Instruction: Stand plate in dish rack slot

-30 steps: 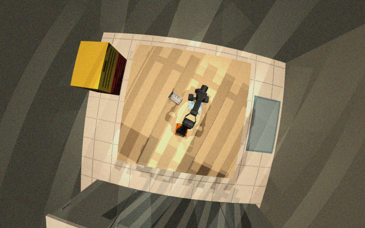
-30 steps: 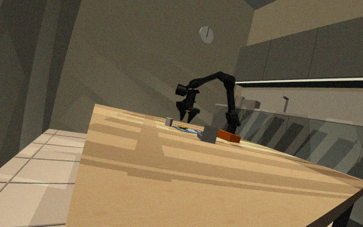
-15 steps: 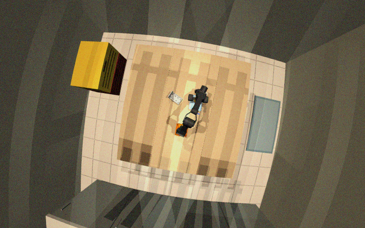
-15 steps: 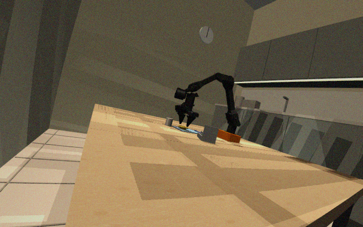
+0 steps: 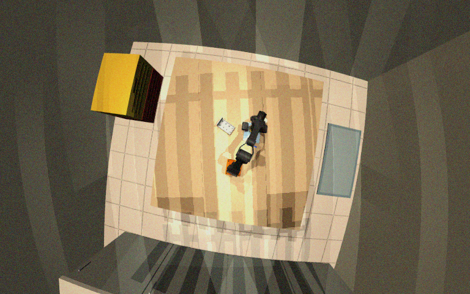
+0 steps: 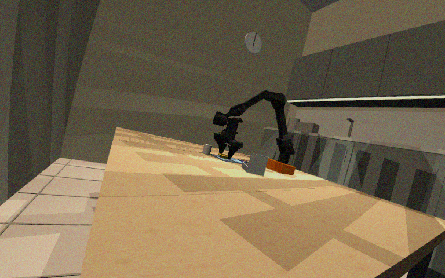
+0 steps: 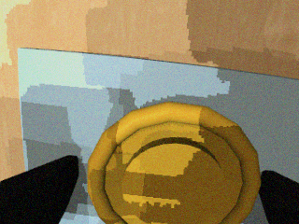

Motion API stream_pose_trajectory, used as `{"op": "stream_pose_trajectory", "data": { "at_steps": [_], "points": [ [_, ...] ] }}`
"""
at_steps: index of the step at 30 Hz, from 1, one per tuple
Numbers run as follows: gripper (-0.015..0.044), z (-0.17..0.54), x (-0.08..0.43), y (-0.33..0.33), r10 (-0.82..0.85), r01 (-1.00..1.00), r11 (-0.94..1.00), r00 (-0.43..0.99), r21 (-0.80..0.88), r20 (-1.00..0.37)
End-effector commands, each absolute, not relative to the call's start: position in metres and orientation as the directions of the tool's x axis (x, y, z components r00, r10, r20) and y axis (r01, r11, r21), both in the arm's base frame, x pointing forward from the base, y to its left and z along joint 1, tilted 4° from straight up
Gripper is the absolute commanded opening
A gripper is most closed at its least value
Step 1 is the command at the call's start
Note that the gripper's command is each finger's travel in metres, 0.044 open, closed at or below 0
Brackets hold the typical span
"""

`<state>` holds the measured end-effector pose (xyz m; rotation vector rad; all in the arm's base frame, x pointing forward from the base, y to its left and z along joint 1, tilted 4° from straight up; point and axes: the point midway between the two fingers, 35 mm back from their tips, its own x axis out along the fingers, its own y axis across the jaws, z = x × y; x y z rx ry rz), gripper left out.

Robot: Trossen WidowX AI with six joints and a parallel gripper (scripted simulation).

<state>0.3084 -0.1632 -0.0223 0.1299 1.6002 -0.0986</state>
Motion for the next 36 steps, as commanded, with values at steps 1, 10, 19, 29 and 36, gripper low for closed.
{"op": "stream_pose_trajectory", "data": {
  "at_steps": [1,10,19,29,36],
  "points": [
    [0.0373,-0.024,0.308,-0.164,0.017,0.148,0.989,-0.031,0.012,-0.999],
    [0.0342,-0.024,0.308,-0.164,0.017,0.148,0.989,-0.031,0.012,-0.999],
    [0.0243,-0.023,0.309,-0.164,0.017,0.148,0.989,-0.031,0.012,-0.999],
    [0.0000,0.022,0.320,-0.170,0.016,0.148,0.989,-0.030,0.012,-0.999],
    [0.0000,0.057,0.324,-0.172,0.015,0.150,0.989,-0.028,0.010,-1.000]
  ]
}}
